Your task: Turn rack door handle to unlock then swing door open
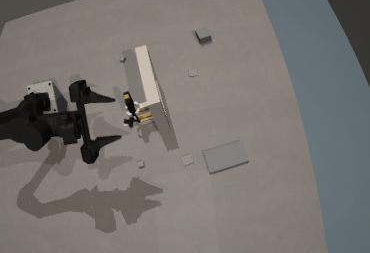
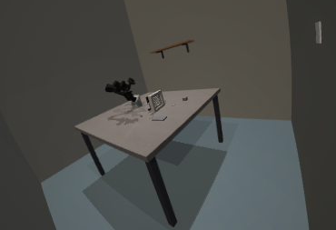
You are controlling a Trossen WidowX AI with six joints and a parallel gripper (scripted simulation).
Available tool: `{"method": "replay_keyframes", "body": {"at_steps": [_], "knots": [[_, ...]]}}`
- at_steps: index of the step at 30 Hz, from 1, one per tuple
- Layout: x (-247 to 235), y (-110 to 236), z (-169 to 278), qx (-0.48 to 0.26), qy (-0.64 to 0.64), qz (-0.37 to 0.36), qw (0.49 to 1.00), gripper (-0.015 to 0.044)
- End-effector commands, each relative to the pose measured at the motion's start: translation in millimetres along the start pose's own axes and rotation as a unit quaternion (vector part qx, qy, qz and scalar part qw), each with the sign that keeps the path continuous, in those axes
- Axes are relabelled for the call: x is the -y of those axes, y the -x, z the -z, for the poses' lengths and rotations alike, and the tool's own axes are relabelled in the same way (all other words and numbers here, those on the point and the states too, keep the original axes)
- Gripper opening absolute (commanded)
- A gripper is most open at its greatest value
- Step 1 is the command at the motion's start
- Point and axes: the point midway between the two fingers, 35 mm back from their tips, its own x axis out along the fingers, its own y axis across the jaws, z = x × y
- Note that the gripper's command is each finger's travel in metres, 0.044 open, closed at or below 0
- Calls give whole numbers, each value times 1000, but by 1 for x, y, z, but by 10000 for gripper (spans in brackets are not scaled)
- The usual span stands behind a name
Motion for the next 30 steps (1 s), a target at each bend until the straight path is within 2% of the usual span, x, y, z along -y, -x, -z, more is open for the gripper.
{"method": "replay_keyframes", "body": {"at_steps": [1, 4, 5, 17, 30], "knots": [[0, -1, 1, -2, 0, 0, 1000, 374], [-1, -8, 10, -36, -6, 6, 999, 295], [-2, -11, 14, -50, -8, 8, 999, 291], [-12, -37, 64, -218, -13, 41, 975, 291], [-23, -43, 114, -383, 24, 84, 920, 291]]}}
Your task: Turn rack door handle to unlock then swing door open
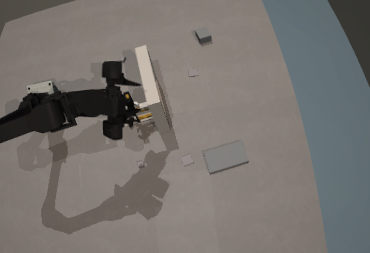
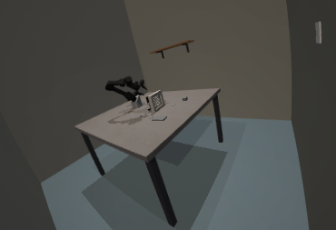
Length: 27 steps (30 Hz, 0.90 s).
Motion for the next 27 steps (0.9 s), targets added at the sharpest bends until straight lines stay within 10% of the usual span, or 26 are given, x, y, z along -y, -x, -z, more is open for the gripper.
{"method": "replay_keyframes", "body": {"at_steps": [1, 27], "knots": [[-4, -5, 5, -36, 9, 17, 999, 291], [-22, -22, 58, -291, 175, 178, 923, 291]]}}
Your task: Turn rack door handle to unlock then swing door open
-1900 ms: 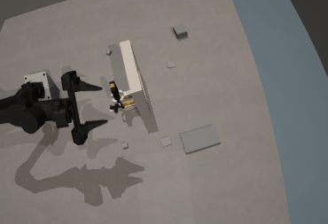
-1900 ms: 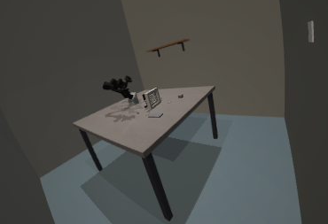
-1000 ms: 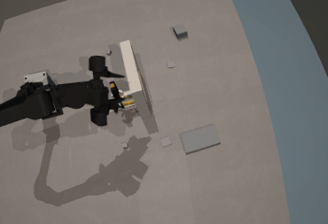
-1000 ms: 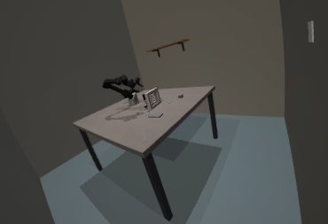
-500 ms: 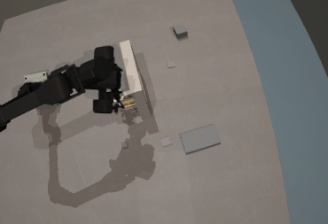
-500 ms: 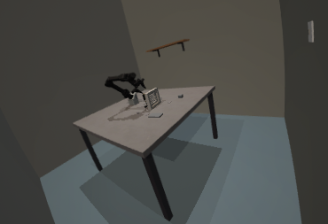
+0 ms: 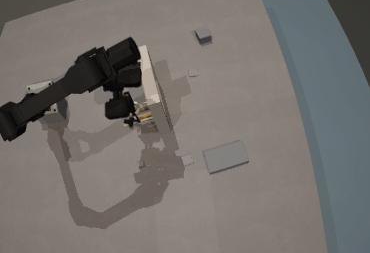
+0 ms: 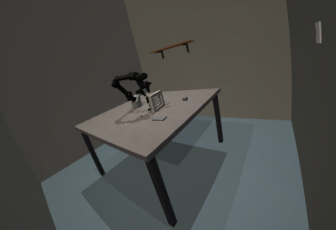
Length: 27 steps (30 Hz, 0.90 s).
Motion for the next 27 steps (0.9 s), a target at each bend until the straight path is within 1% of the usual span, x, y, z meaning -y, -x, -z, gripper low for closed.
{"method": "replay_keyframes", "body": {"at_steps": [1, 12, 16, 27], "knots": [[-1, 2, 1, -22, 21, 27, 999, 291], [-5, 7, 7, -97, 109, 110, 983, 291], [-5, 6, 7, -98, 111, 111, 983, 291], [-1, -11, 8, -98, 111, 111, 983, 291]]}}
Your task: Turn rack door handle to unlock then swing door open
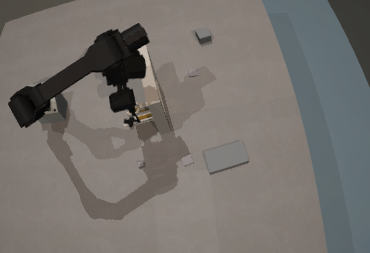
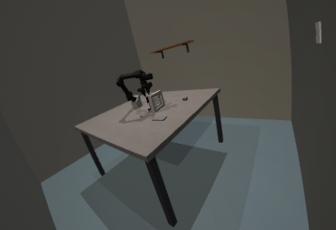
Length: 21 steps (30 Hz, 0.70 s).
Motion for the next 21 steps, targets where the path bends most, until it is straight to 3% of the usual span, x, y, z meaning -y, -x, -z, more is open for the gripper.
{"method": "replay_keyframes", "body": {"at_steps": [1, 21], "knots": [[0, -6, 0, 0, 5, 4, 1000, 291], [1, -38, 0, 0, 5, 4, 1000, 291]]}}
